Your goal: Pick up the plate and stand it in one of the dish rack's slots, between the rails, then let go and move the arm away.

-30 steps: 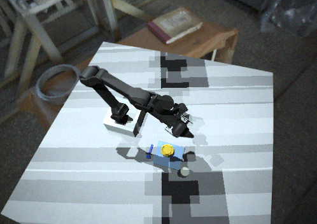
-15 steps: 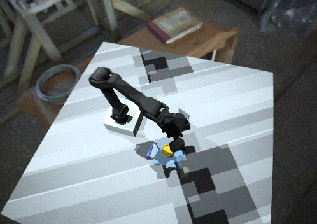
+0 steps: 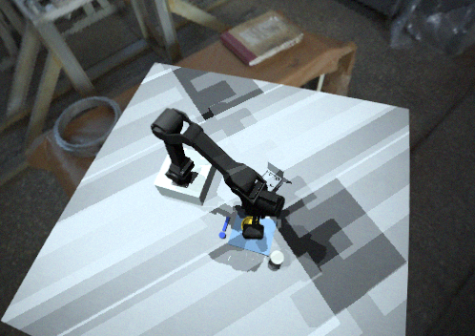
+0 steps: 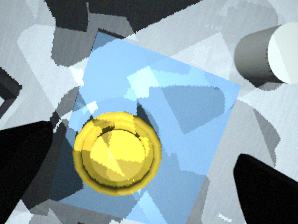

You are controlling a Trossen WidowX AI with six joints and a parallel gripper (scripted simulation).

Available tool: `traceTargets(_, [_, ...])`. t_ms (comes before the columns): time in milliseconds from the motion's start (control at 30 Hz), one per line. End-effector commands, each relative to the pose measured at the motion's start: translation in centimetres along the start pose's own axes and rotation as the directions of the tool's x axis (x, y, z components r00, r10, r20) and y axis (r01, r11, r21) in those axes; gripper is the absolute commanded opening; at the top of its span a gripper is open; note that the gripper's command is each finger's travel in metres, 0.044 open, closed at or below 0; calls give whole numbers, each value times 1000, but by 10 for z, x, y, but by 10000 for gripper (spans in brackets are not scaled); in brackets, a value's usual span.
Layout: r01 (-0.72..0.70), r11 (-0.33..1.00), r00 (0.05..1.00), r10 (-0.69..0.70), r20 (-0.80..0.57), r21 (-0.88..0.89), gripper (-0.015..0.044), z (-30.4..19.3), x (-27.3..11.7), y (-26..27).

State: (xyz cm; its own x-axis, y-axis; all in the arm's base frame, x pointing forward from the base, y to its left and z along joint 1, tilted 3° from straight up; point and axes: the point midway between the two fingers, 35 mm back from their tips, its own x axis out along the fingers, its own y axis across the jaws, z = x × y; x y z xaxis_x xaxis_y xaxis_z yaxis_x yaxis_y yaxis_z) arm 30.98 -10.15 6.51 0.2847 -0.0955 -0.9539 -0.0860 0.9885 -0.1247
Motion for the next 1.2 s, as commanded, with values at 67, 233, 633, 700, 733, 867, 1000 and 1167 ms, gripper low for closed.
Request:
traceTargets(67, [-46, 988, 986, 69, -152, 146, 400, -23, 19, 3])
traceTargets(233, [-54, 978, 972, 97, -212, 201, 400, -33, 25, 5])
traceTargets(633, [-54, 978, 972, 97, -212, 201, 400, -34, 38, 6])
traceTargets(700, [-54, 978, 972, 97, -212, 201, 400, -35, 41, 7])
traceTargets(733, [-54, 978, 972, 97, -212, 201, 400, -35, 42, 7])
traceTargets(867, [-54, 978, 972, 97, -212, 201, 400, -37, 49, 8])
traceTargets(1000, [-54, 978, 972, 97, -212, 201, 400, -38, 55, 8])
traceTargets(1167, [-53, 978, 972, 97, -213, 202, 400, -40, 63, 10])
